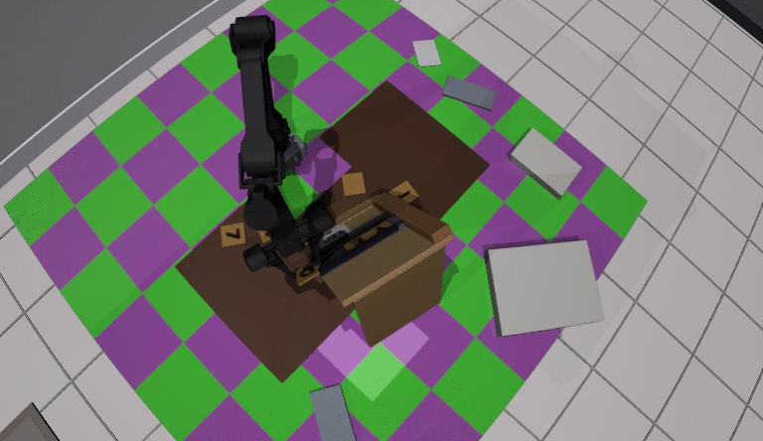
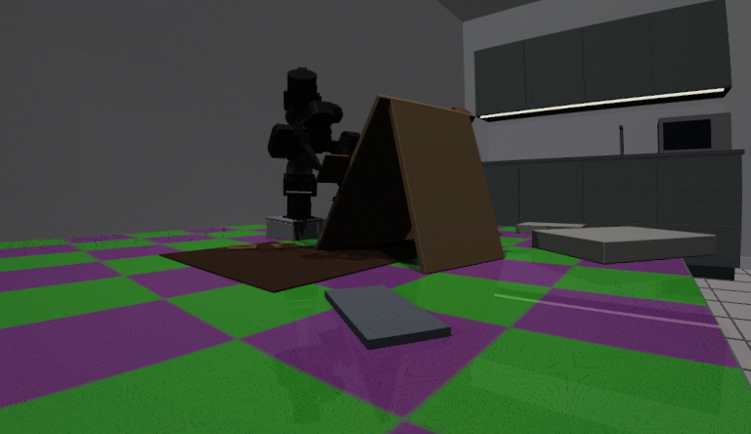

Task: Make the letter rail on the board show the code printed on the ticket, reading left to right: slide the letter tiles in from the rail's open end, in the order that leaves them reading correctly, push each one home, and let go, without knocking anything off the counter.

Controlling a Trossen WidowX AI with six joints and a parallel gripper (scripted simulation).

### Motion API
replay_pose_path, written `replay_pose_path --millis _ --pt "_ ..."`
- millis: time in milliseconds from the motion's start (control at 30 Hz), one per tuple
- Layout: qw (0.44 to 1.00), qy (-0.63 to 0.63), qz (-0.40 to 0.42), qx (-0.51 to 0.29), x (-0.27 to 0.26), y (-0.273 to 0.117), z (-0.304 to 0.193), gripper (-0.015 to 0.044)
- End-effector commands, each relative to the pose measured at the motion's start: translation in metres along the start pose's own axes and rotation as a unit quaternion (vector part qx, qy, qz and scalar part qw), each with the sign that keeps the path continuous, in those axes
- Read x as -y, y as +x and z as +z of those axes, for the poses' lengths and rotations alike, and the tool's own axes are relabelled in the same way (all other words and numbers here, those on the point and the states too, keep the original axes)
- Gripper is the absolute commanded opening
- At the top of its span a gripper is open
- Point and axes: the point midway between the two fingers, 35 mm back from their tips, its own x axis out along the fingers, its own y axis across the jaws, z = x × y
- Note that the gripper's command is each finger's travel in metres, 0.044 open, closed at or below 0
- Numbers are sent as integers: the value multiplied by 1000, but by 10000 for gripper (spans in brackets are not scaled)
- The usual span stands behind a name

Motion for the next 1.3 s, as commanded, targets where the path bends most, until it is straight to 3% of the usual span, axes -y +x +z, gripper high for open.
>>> replay_pose_path --millis 0,1267 --pt "1000 1 -1 0 -2 0 -1 0" --pt "1000 2 -1 0 -22 0 -1 0"
